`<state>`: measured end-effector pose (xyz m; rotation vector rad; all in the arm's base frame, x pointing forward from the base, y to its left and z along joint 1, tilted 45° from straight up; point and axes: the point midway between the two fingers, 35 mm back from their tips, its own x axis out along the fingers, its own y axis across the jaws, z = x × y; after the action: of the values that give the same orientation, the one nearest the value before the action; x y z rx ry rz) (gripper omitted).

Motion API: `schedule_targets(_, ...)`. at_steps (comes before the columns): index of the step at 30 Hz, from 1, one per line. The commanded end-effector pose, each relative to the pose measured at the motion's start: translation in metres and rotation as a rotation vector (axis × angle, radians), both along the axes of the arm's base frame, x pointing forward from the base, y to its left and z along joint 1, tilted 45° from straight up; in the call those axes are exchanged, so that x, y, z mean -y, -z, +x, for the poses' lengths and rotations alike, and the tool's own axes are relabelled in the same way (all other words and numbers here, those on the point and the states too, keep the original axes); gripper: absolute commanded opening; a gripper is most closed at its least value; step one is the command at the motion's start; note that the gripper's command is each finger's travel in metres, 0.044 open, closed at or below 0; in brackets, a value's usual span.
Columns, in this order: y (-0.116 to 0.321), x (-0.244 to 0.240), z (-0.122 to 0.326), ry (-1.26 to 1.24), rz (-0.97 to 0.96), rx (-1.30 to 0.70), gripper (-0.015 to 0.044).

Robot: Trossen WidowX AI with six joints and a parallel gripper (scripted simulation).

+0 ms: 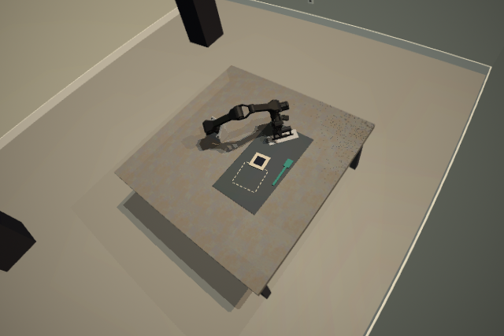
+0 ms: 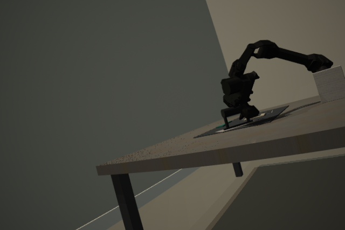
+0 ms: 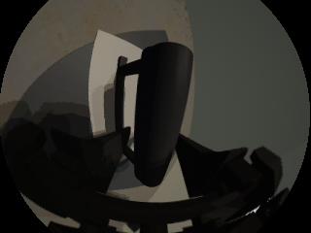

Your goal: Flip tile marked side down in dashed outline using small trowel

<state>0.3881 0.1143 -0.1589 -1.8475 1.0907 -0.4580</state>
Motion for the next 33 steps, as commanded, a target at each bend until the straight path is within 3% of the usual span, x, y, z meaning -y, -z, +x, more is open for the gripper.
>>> schedule_targets(1, 0.000, 0.001, 0.000, -0.003, -0.007, 0.000, 0.0247)
schedule_targets(4, 0.000, 0.001, 0.000, -0.003, -0.007, 0.000, 0.0169)
schedule_targets(27, 0.000, 0.001, 0.000, -0.004, -0.007, 0.000, 0.0000)
schedule_targets(33, -0.010, -0.011, 0.001, -0.005, -0.002, -0.002, 0.0000)
